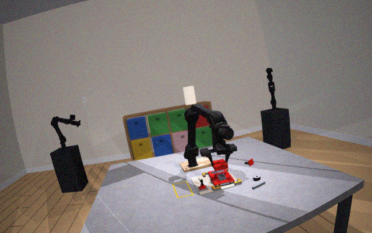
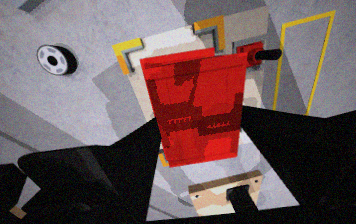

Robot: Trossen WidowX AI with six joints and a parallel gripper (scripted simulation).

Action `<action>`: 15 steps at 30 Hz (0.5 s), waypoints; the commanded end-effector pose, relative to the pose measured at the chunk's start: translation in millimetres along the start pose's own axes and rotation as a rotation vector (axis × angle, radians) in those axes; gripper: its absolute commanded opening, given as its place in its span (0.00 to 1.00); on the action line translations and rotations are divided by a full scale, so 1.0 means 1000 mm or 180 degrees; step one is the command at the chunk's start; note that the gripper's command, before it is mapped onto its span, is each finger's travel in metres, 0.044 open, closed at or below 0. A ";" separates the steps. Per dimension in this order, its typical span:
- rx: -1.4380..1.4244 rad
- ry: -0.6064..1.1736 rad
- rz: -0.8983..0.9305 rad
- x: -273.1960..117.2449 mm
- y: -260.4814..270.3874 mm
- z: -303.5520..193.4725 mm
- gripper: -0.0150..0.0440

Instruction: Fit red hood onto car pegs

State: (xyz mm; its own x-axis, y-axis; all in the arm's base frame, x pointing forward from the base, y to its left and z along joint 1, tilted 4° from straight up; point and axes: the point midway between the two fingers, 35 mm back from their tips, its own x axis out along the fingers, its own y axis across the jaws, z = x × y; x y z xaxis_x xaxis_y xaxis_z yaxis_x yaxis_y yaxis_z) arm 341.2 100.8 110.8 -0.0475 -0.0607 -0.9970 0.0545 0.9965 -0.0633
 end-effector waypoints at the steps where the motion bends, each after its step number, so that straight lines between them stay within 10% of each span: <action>1: 0.0028 0.0011 0.0003 0.010 0.001 0.000 0.25; 15: 0.0028 0.0011 0.0005 0.047 0.007 0.000 0.25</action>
State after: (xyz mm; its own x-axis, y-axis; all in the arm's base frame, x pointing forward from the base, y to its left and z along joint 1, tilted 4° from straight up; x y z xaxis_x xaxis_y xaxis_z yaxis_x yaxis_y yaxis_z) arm 339.0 104.0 65.7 -0.0559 -0.0640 -0.9964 0.0586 0.9960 -0.0672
